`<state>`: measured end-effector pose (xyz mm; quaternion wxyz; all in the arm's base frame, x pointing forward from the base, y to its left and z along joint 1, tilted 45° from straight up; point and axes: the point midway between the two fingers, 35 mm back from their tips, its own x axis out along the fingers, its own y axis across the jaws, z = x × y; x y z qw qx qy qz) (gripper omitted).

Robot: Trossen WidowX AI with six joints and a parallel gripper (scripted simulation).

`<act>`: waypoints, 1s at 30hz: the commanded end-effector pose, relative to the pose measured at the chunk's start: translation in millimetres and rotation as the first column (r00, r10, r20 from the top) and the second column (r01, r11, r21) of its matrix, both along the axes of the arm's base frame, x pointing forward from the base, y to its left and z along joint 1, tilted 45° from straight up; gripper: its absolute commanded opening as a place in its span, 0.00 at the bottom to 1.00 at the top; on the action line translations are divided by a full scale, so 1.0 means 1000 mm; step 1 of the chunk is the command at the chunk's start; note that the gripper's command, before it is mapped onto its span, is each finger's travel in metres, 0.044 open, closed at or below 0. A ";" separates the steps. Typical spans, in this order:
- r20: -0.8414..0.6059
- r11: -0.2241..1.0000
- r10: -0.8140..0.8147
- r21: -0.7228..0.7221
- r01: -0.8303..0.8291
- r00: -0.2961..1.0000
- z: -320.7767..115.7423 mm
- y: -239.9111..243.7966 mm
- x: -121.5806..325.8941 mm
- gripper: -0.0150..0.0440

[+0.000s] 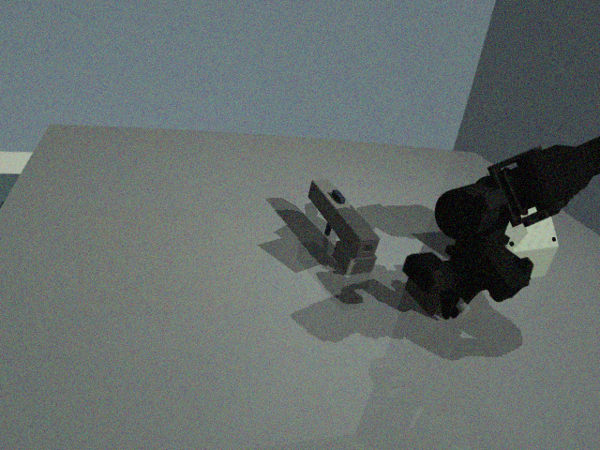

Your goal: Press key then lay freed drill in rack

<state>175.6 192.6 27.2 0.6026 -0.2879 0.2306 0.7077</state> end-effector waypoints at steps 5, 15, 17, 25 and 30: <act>0.000 1.000 0.000 0.000 0.000 1.000 0.000 0.000 0.000 0.39; 0.000 1.000 0.000 0.000 0.000 1.000 0.000 0.000 0.000 0.83; 0.000 1.000 0.000 0.000 0.000 1.000 0.000 0.000 0.000 0.92; 0.004 1.000 0.016 -0.021 -0.015 1.000 0.018 -0.020 0.002 1.00; 0.004 1.000 0.017 -0.023 -0.016 1.000 0.031 -0.034 0.005 1.00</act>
